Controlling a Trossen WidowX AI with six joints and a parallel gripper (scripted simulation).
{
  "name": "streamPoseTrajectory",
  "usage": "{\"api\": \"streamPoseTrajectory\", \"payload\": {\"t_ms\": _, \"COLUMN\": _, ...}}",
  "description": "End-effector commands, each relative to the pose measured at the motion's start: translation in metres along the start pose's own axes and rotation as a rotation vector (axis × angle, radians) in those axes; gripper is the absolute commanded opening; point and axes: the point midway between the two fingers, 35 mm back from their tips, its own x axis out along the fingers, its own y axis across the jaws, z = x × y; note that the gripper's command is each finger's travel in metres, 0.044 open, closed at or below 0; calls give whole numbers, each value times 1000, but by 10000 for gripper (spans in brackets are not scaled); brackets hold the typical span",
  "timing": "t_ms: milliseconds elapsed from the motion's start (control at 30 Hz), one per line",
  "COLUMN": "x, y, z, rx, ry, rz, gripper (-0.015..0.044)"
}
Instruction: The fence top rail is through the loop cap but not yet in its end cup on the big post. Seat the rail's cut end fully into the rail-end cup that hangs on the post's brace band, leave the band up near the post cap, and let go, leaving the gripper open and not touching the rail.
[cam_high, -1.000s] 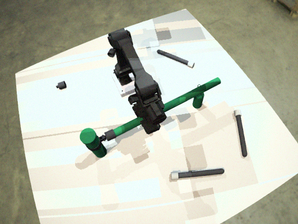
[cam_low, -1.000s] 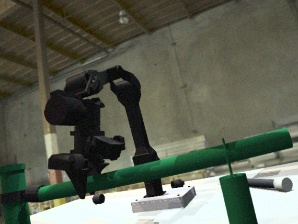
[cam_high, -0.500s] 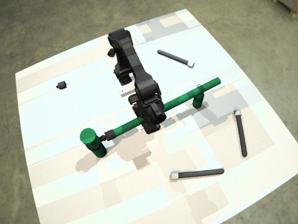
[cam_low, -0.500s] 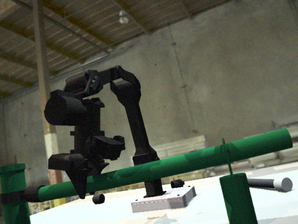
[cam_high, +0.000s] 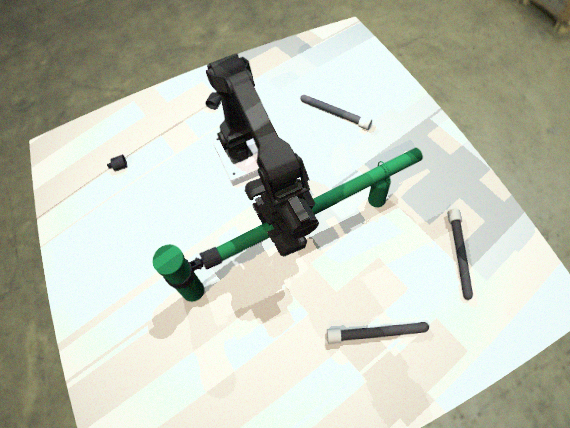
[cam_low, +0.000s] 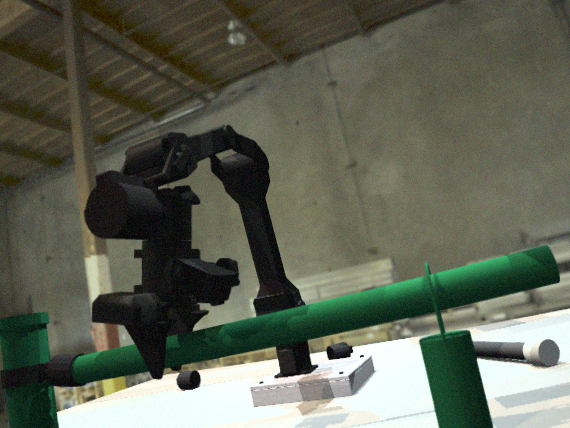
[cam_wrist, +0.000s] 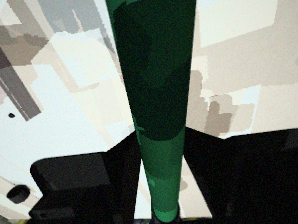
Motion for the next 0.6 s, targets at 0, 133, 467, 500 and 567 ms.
{"api": "streamPoseTrajectory", "payload": {"t_ms": 0, "x": -3, "y": 0, "z": -3, "rx": 0, "ry": 11, "rz": -3, "gripper": 0}}
{"api": "streamPoseTrajectory", "payload": {"t_ms": 133, "x": -4, "y": 0, "z": -3, "rx": 0, "ry": 12, "rz": -3, "gripper": 0}}
{"api": "streamPoseTrajectory", "payload": {"t_ms": 467, "x": -5, "y": -1, "z": -4, "rx": 0, "ry": 13, "rz": -3, "gripper": 0}}
{"api": "streamPoseTrajectory", "payload": {"t_ms": 500, "x": -5, "y": -1, "z": -4, "rx": 0, "ry": 13, "rz": -3, "gripper": 0}}
{"api": "streamPoseTrajectory", "payload": {"t_ms": 567, "x": -5, "y": -1, "z": -4, "rx": 0, "ry": 13, "rz": -3, "gripper": 0}}
